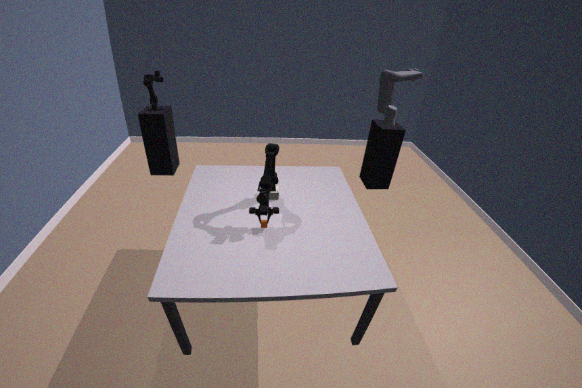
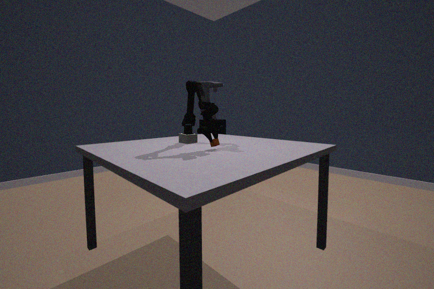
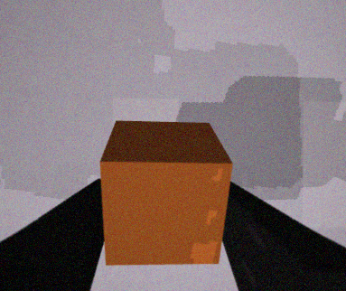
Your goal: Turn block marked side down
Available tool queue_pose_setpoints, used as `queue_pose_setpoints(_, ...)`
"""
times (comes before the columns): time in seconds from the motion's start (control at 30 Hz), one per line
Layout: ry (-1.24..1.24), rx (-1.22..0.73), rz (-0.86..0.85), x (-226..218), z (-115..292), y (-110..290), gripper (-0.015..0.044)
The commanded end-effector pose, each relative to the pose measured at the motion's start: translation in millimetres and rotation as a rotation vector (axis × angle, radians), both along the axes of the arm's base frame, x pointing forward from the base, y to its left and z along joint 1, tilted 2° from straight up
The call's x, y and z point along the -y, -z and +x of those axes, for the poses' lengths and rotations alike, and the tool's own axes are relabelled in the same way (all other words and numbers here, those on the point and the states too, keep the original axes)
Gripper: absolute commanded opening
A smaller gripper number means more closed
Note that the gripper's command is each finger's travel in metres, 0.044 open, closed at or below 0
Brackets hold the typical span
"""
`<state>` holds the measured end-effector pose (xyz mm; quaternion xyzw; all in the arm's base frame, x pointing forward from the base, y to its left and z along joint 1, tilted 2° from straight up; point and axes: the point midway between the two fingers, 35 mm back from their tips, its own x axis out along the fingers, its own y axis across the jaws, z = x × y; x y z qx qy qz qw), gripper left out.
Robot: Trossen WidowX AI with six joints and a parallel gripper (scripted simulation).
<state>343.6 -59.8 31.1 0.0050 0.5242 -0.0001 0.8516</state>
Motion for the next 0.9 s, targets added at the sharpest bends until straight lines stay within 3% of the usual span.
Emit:
queue_pose_setpoints(0.0, -0.006, 0.07, 0.0, 0, -3, -2, 0.0)
queue_pose_setpoints(0.87, 0.003, 0.359, 0.001, 3, 10, 28, 0.0)
